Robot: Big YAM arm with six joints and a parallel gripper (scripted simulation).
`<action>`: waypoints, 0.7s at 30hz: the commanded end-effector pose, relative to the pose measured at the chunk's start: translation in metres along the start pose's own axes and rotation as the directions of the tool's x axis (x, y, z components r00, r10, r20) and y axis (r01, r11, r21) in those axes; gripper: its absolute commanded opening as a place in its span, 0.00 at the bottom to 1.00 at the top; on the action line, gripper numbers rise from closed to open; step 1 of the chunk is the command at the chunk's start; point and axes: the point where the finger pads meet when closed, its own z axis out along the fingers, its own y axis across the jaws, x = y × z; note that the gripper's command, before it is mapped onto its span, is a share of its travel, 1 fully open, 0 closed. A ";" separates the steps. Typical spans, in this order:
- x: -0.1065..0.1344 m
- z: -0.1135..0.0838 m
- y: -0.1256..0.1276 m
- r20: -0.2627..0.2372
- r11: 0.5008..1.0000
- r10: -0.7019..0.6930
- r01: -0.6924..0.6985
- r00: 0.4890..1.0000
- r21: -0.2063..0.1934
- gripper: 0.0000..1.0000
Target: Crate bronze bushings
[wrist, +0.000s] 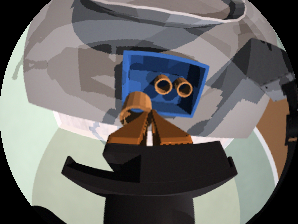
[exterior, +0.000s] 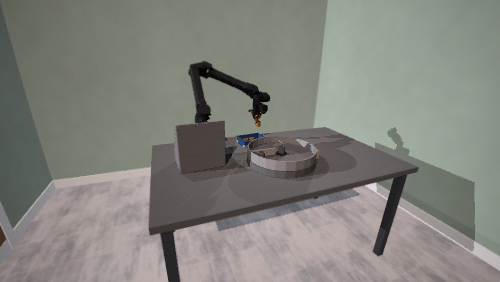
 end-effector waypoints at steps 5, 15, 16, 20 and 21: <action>0.000 0.013 0.001 0.006 1.000 0.003 -0.003 1.000 0.003 0.00; 0.001 0.057 0.000 0.006 1.000 0.004 -0.004 1.000 0.003 0.00; 0.001 0.063 0.000 0.006 1.000 0.004 -0.004 1.000 0.003 0.00; 0.003 0.076 0.004 0.004 1.000 -0.003 0.003 1.000 -0.003 0.00; 0.005 0.065 0.012 0.003 0.999 -0.007 0.007 1.000 -0.034 0.00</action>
